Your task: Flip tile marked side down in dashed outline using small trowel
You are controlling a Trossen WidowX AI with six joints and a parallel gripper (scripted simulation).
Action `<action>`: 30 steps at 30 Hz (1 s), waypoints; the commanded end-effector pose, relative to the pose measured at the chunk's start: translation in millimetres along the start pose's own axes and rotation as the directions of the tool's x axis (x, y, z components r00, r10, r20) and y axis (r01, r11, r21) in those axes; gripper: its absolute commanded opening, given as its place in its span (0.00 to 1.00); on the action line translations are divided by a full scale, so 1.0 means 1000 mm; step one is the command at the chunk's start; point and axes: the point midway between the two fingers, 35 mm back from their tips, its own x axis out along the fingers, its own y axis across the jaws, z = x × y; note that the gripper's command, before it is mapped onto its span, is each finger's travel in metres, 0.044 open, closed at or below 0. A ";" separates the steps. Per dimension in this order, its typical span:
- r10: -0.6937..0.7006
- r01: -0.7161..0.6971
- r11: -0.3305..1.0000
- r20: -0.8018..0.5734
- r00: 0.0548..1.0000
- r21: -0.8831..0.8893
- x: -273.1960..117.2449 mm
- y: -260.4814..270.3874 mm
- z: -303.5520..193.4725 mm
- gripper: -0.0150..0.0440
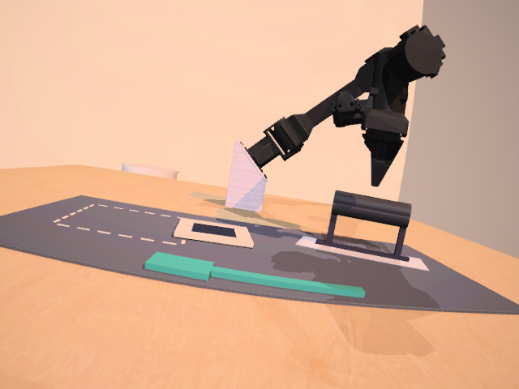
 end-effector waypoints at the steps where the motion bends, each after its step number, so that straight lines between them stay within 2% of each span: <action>1: 0.003 -0.003 1.000 -0.001 1.000 0.000 -0.012 0.001 0.000 0.76; 6: 0.006 -0.006 1.000 0.000 1.000 -0.011 -0.014 0.000 0.000 0.76; 15: 0.044 -0.040 0.985 0.019 0.999 -0.168 -0.010 0.000 -0.004 0.76; 22: 0.096 -0.068 0.918 0.053 0.994 -0.391 -0.005 -0.004 -0.001 0.76; 30: 0.162 -0.078 0.782 0.081 0.983 -0.619 0.000 -0.006 0.002 0.76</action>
